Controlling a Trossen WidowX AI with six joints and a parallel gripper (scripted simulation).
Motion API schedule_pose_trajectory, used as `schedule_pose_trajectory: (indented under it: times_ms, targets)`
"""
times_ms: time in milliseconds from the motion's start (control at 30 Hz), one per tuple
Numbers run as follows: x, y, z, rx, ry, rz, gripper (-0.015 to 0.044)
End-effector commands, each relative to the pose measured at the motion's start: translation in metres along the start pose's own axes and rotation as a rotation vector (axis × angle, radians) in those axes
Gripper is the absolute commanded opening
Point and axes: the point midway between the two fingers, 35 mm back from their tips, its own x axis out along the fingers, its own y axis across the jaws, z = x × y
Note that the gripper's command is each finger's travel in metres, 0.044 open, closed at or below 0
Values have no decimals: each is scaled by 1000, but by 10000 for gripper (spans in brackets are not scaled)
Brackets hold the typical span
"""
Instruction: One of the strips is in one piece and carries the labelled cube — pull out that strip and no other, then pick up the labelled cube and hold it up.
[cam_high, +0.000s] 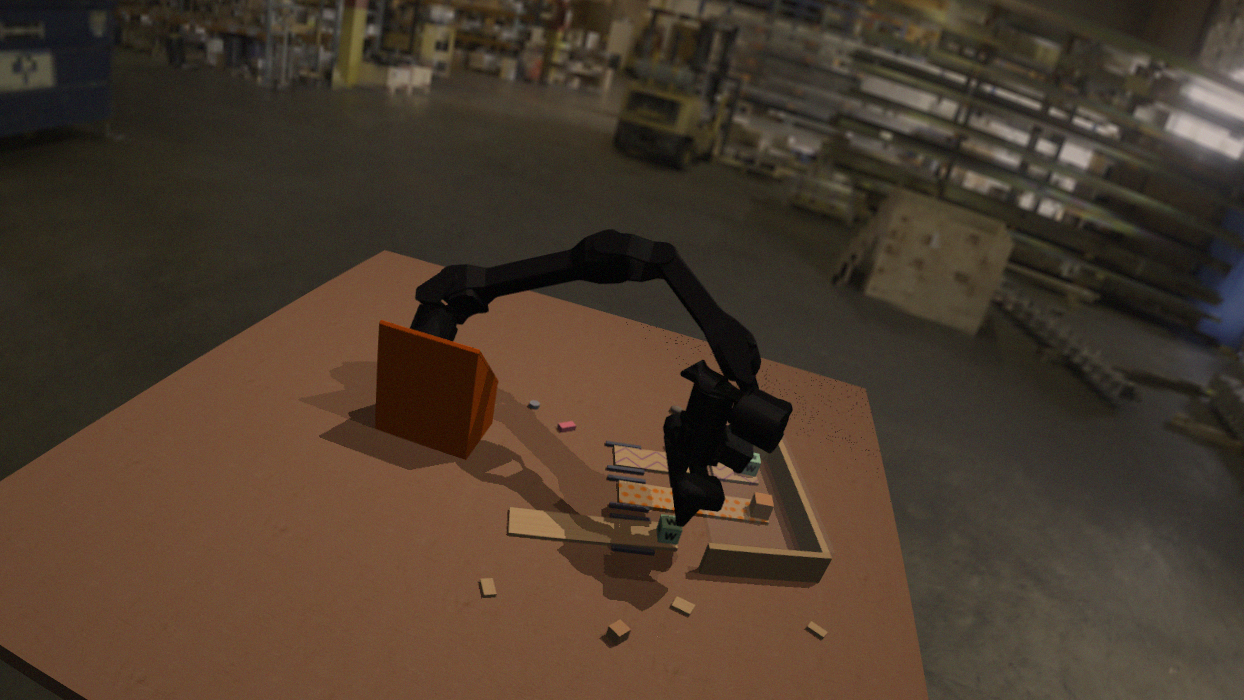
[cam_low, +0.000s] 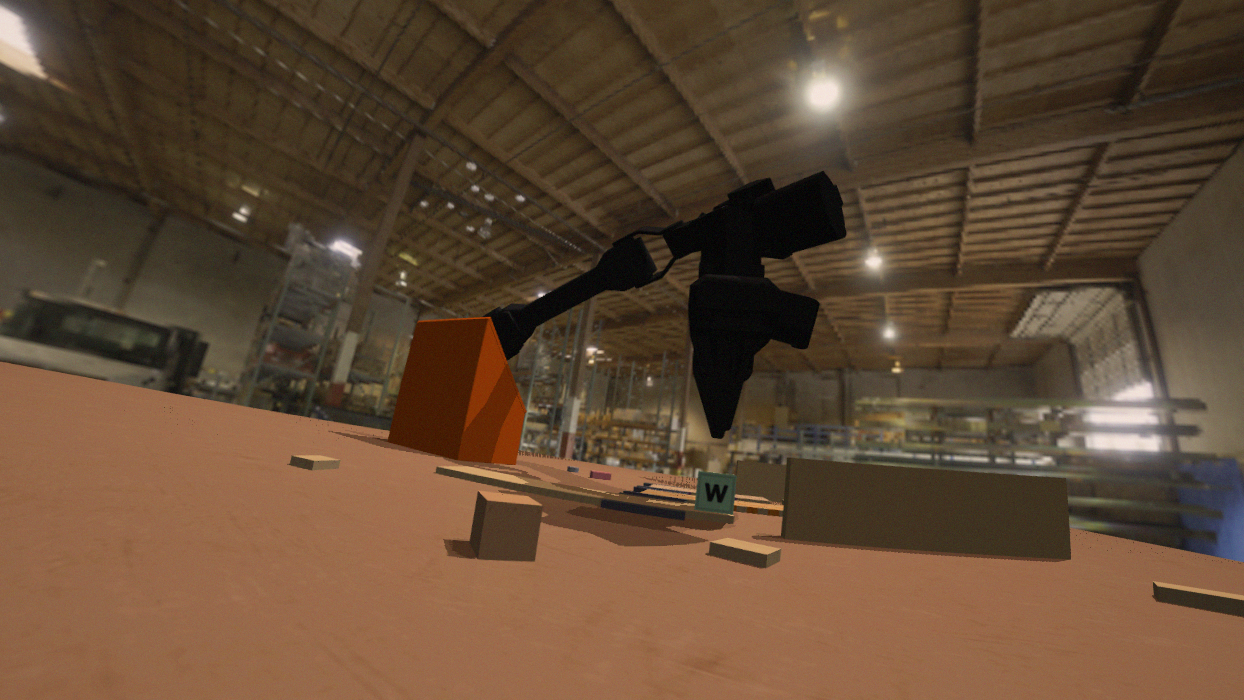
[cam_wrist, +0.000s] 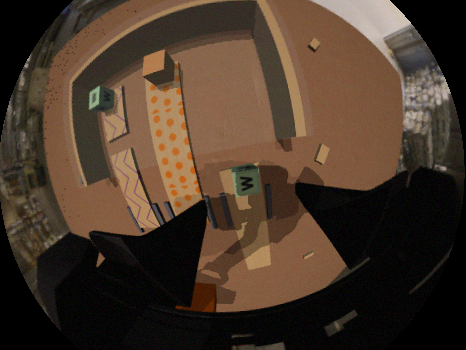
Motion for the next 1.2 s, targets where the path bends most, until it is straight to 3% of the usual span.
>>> schedule_pose_trajectory:
  times_ms: [0, 133, 1167]
  targets:
    - [5, -1, 1, 11, 2, 7, 335]
    - [12, -1, 2, 11, 1, 7, 250]
    - [57, 0, 1, 11, 1, 9, 250]
